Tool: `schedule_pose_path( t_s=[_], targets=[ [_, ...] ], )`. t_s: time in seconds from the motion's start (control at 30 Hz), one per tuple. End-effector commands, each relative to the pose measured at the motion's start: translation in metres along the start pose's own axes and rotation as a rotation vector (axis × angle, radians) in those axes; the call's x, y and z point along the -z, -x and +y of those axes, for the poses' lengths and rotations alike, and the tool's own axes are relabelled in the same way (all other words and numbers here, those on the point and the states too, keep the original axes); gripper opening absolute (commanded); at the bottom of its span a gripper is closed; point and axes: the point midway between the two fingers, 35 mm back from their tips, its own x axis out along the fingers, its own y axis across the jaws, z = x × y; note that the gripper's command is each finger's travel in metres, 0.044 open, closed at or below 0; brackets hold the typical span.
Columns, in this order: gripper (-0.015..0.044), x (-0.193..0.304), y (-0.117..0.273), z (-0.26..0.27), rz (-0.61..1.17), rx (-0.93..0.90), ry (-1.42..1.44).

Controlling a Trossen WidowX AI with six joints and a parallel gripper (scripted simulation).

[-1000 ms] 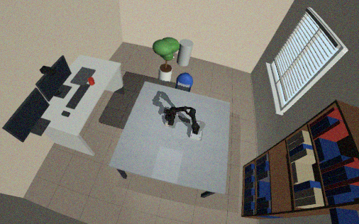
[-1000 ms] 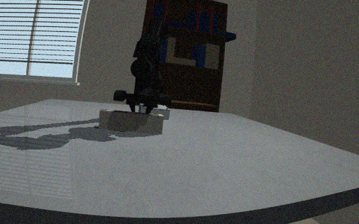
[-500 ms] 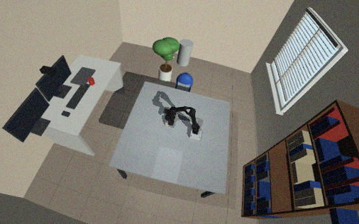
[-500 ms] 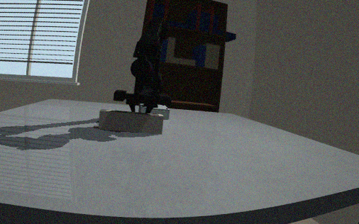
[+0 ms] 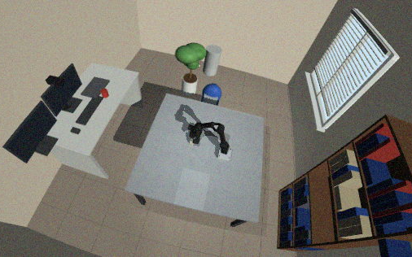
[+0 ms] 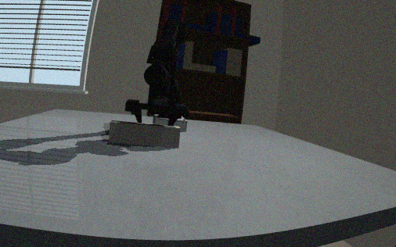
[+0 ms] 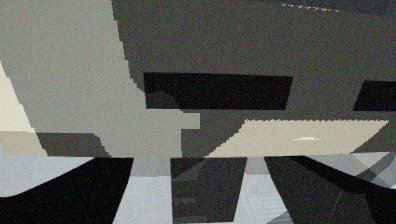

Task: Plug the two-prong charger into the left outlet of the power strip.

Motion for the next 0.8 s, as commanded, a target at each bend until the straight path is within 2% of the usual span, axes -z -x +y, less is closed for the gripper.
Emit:
schedule_pose_path(
  t_s=[0.0, 0.77],
  targets=[
    [0.0440, 0.0000, 0.0000, -0.0001, -0.002, 0.000, 0.000],
    [0.0440, 0.0064, -0.0007, -0.0001, -0.017, 0.000, 0.002]
  ],
)
